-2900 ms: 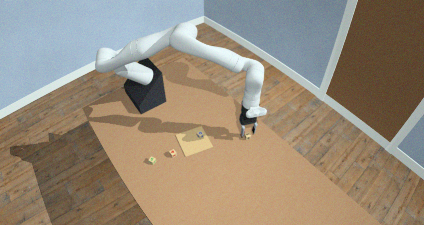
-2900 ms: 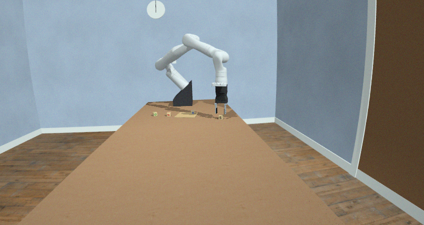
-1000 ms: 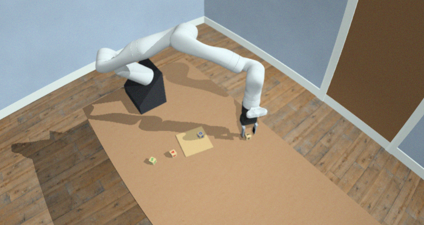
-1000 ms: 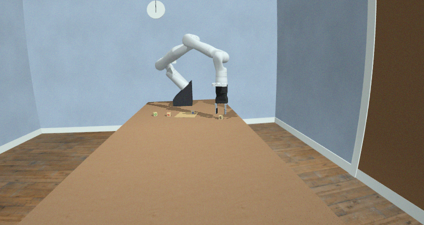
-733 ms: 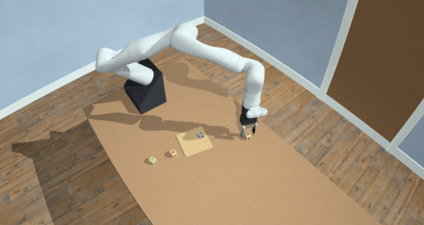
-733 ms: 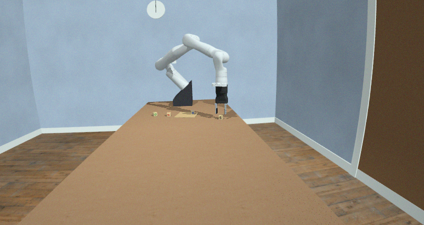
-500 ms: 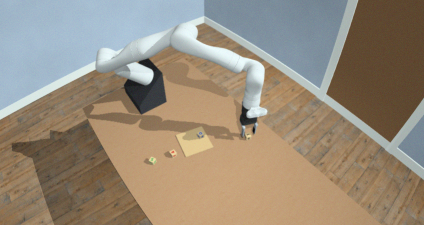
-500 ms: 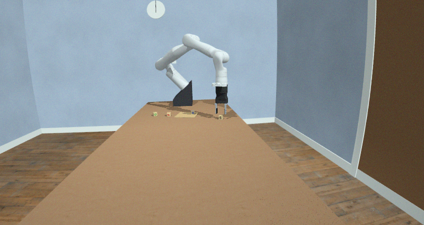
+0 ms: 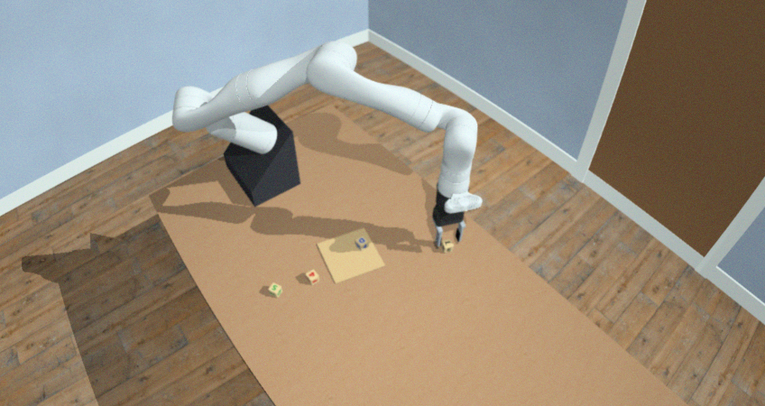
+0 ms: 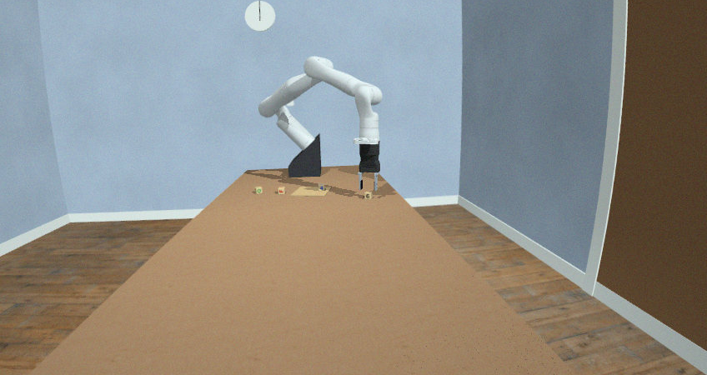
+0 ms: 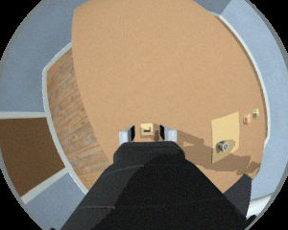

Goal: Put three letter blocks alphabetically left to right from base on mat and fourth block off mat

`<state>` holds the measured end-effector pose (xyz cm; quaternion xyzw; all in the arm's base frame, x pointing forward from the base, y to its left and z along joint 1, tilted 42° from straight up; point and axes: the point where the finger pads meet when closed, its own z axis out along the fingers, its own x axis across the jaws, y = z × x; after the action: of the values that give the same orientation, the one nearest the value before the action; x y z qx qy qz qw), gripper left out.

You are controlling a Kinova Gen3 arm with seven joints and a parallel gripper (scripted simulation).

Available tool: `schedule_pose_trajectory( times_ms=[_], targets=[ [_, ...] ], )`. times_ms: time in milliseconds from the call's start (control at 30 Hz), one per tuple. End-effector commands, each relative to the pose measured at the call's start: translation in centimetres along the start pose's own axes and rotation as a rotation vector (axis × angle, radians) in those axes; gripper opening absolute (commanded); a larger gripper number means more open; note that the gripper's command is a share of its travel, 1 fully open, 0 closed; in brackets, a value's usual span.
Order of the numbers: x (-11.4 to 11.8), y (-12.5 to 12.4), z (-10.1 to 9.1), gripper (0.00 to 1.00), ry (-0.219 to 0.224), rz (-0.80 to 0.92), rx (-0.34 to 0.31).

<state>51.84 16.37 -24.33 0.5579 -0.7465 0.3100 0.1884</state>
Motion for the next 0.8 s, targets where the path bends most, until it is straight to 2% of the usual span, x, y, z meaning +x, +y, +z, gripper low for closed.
schedule_pose_trajectory(
  times_ms=[0, 567, 767],
  targets=[
    [-0.2, -0.1, -0.2, 1.0, -0.003, 0.006, 0.005],
    [-0.2, -0.1, 0.1, 1.0, -0.003, 0.006, 0.005],
    [-0.2, -0.1, 1.0, 1.0, -0.003, 0.006, 0.005]
  ],
)
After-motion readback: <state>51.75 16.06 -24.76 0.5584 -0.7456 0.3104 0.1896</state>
